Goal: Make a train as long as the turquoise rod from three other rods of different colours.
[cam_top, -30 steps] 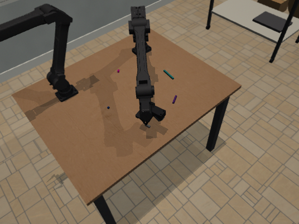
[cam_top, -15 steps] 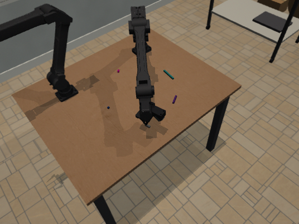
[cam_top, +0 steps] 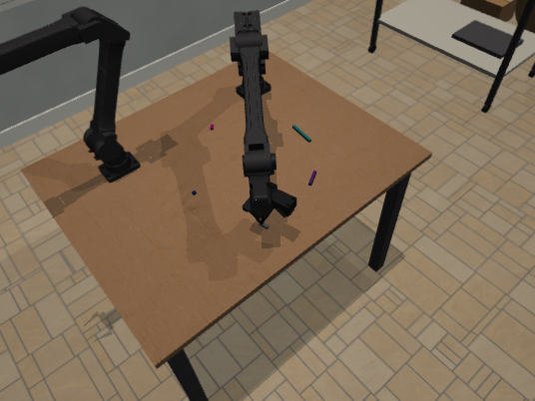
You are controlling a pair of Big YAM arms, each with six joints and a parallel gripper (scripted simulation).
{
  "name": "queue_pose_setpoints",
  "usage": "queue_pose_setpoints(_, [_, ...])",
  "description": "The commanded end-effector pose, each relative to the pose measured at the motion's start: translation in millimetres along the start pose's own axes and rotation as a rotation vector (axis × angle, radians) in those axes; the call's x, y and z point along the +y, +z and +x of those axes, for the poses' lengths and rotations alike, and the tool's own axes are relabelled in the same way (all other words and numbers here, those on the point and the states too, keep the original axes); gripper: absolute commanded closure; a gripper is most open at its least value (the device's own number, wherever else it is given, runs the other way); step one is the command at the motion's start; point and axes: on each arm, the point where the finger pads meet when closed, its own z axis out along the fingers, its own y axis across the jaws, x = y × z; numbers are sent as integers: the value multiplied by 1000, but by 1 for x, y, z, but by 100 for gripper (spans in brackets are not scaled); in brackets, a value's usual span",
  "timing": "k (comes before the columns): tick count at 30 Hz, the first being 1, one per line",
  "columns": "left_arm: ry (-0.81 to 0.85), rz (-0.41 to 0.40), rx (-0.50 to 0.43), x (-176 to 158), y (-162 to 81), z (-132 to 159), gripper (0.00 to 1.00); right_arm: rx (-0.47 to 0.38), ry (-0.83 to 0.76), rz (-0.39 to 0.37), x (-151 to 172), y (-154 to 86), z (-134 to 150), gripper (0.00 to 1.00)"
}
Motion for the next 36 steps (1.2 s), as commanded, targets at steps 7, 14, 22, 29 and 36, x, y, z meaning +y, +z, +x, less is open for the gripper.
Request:
queue_pose_setpoints(7, [-2,22,-17,-18,-4,-7,77,-35,12,19,-9,-4,-12,0])
queue_pose_setpoints(14, [-2,35,-26,-22,3,-10,77,-35,12,19,-9,-4,-12,0])
queue_pose_setpoints(22, [-2,-9,7,-5,33,3,77,-35,12,19,-9,-4,-12,0])
queue_pose_setpoints(29, [-2,-9,6,-5,40,2,77,-35,12,19,-9,-4,-12,0])
queue_pose_setpoints(36, [-2,-14,10,-3,43,4,77,-35,12,19,-9,-4,-12,0])
